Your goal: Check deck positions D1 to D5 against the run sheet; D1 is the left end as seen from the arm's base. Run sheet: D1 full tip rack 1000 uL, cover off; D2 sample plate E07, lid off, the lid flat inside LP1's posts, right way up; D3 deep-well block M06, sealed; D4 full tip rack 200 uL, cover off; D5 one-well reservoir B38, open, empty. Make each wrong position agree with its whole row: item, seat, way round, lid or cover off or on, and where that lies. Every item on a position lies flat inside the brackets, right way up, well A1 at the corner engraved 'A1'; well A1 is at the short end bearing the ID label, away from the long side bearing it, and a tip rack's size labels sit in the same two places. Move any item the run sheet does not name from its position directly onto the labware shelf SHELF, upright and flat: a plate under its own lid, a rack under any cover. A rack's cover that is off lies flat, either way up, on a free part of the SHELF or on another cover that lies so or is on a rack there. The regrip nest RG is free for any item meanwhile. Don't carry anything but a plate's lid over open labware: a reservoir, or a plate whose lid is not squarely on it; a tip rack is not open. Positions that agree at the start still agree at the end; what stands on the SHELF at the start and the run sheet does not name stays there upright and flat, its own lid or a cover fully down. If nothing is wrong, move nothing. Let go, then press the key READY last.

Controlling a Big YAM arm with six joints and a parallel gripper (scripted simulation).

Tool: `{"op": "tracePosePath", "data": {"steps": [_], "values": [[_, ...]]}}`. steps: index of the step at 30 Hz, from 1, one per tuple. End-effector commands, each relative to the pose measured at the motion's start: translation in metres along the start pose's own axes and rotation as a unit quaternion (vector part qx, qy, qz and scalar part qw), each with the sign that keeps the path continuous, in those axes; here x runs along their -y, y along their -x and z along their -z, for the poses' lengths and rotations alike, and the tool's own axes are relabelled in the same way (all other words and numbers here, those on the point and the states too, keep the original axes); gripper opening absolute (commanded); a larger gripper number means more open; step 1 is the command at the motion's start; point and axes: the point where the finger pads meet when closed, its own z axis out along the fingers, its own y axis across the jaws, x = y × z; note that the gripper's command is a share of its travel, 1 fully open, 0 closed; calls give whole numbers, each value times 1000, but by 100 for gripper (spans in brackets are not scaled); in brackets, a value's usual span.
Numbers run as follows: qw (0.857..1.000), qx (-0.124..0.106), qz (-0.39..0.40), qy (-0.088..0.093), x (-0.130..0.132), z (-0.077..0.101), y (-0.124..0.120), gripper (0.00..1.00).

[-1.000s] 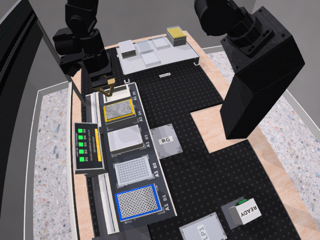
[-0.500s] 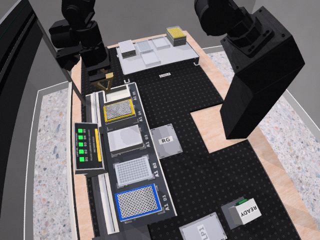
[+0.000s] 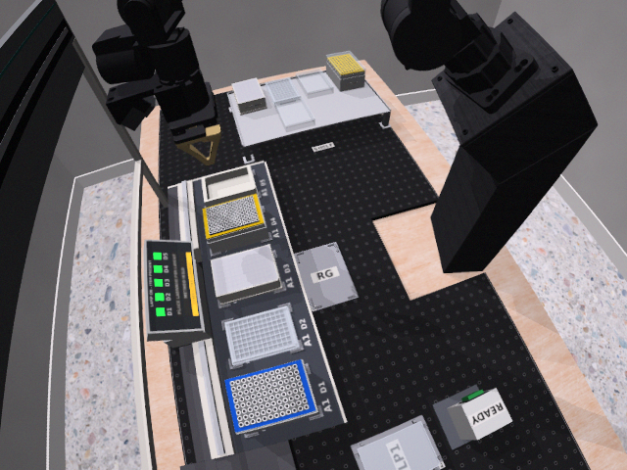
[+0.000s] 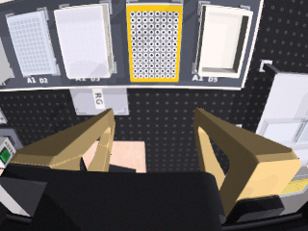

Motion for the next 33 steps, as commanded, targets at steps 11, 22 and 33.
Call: {"op": "tracePosePath", "data": {"steps": [11, 22, 33], "values": [[993, 16, 119, -12, 6, 6, -50, 0], [978, 17, 208, -16, 9, 6, -64, 0], [960, 11, 281, -14, 6, 4, -98, 0]]}}
